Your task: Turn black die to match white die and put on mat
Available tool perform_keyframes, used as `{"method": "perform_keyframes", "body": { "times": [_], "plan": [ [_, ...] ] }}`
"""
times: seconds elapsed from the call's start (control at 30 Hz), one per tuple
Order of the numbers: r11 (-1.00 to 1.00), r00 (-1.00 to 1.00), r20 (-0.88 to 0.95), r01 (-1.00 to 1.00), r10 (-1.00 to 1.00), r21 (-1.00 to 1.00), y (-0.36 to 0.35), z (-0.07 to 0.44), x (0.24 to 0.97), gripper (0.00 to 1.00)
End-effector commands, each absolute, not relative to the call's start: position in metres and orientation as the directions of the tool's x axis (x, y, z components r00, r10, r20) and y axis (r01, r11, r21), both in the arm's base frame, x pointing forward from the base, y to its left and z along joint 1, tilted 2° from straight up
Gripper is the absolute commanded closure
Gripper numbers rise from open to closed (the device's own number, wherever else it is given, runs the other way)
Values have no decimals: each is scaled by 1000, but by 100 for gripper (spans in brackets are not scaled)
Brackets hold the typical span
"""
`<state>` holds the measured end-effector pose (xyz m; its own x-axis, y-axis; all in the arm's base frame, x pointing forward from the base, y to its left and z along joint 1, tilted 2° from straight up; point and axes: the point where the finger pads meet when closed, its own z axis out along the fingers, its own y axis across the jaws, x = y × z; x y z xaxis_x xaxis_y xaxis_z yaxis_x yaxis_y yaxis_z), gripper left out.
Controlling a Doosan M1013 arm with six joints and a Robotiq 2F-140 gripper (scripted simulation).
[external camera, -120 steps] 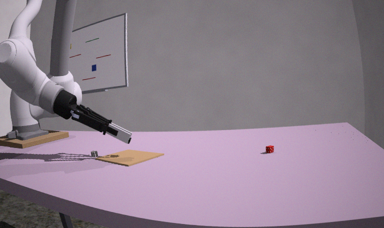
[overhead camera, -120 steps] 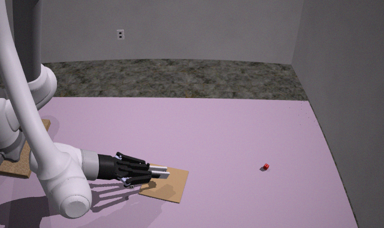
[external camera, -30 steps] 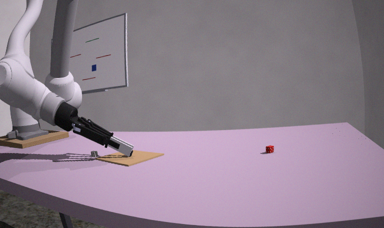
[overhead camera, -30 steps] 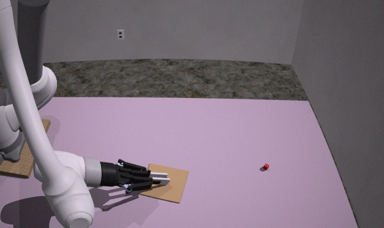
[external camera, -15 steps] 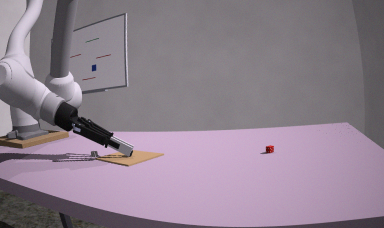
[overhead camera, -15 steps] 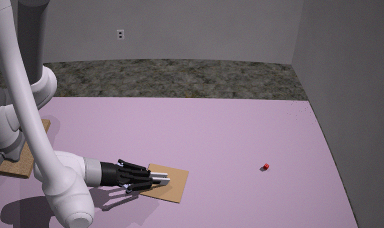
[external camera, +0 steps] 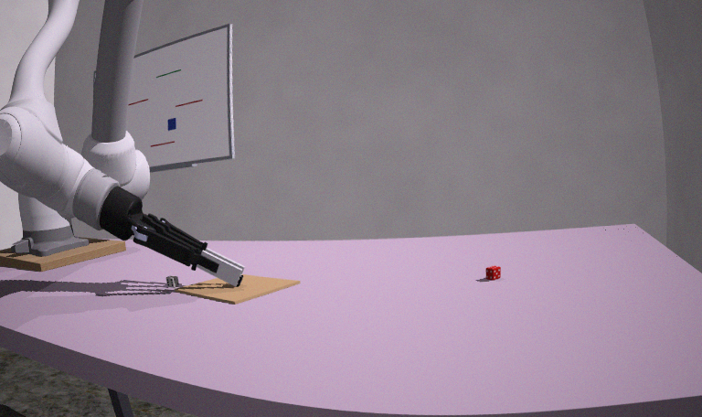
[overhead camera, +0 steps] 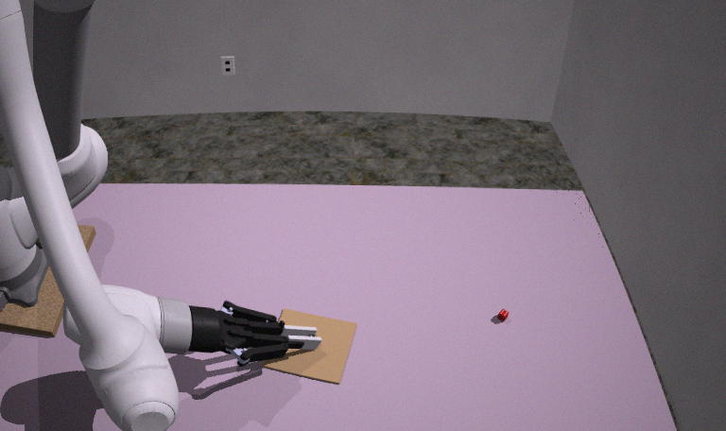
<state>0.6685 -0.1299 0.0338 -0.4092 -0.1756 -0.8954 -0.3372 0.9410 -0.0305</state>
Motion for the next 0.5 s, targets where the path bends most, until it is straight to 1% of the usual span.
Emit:
{"method": "perform_keyframes", "body": {
  "times": [0.0, 0.03, 0.07, 0.13, 0.17, 0.47],
  "plan": [
    [941, -409, -895, -337, -176, -31, -130, 34, 669, 80],
    [941, -409, -895, -337, -176, -31, -130, 34, 669, 80],
    [941, -409, -895, -337, -176, -31, -130, 34, 669, 78],
    [941, -409, -895, -337, -176, -31, -130, 34, 669, 78],
    [941, -409, -895, -337, -176, -31, -130, 34, 669, 75],
    [941, -409, -895, -337, -176, -31, -130, 34, 669, 73]
  ]
}}
